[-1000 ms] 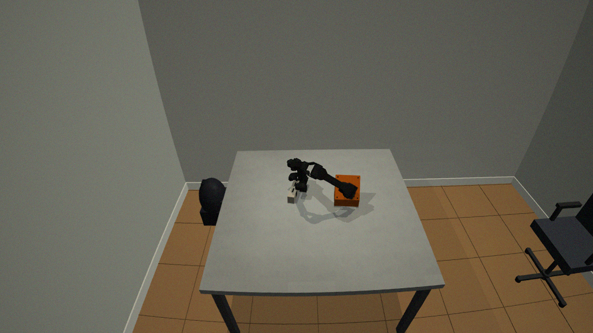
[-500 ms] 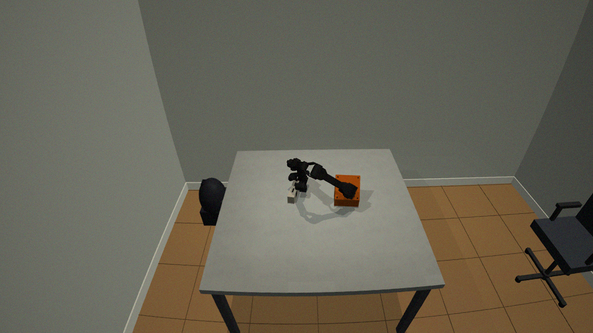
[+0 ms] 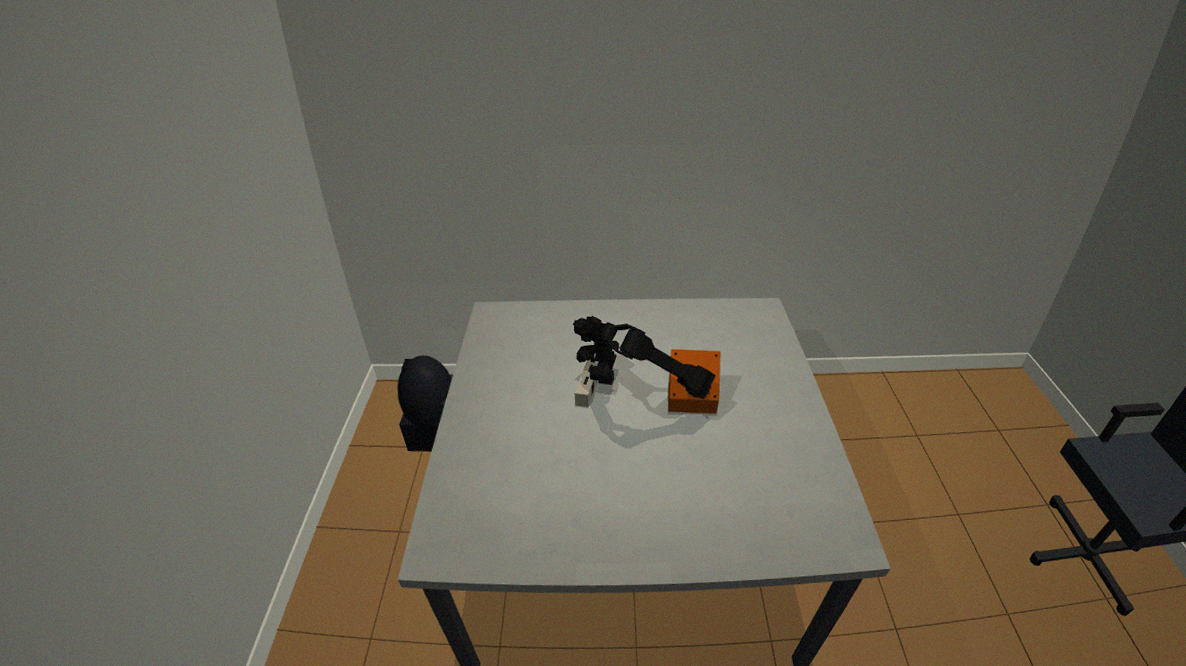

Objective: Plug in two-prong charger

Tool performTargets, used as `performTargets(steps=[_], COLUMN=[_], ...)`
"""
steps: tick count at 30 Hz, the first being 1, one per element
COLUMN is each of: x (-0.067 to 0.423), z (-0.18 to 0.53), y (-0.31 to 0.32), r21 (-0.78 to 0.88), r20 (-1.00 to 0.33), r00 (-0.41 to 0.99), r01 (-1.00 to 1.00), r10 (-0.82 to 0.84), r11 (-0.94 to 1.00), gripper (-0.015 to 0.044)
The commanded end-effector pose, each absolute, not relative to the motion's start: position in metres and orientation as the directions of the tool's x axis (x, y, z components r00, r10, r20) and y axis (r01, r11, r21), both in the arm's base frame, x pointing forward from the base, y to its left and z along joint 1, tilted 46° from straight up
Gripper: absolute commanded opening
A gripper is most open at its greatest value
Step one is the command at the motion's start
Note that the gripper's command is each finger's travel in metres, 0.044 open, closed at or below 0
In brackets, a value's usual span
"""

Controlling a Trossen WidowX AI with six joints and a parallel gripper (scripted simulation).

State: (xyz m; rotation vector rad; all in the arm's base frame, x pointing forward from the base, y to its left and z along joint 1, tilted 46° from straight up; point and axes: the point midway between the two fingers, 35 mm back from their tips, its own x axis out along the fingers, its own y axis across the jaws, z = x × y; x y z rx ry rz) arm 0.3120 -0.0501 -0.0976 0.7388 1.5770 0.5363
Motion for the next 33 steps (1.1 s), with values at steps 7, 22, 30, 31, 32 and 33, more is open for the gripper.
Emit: performTargets(steps=[7, 22, 30, 31, 32, 33], x=[0.3150, 0.3176, 0.3208, 0.3212, 0.3216, 0.3220], z=[-0.0970, -0.0970, -0.0971, -0.0971, -0.0971, -0.0972], y=[-0.0507, -0.0513, -0.0518, -0.0519, -0.0520, -0.0521], r21=[0.712, 0.712, 0.712, 0.712, 0.712, 0.712], r20=[-0.689, -0.689, -0.689, -0.689, -0.689, -0.689], r00=[-0.035, -0.035, -0.035, -0.035, -0.035, -0.035], r01=[0.152, 0.152, 0.152, 0.152, 0.152, 0.152], r10=[0.724, 0.724, 0.724, 0.724, 0.724, 0.724], r11=[0.686, 0.686, 0.686, 0.686, 0.686, 0.686], gripper=[0.0000, 0.0000, 0.0000, 0.0000, 0.0000, 0.0000])
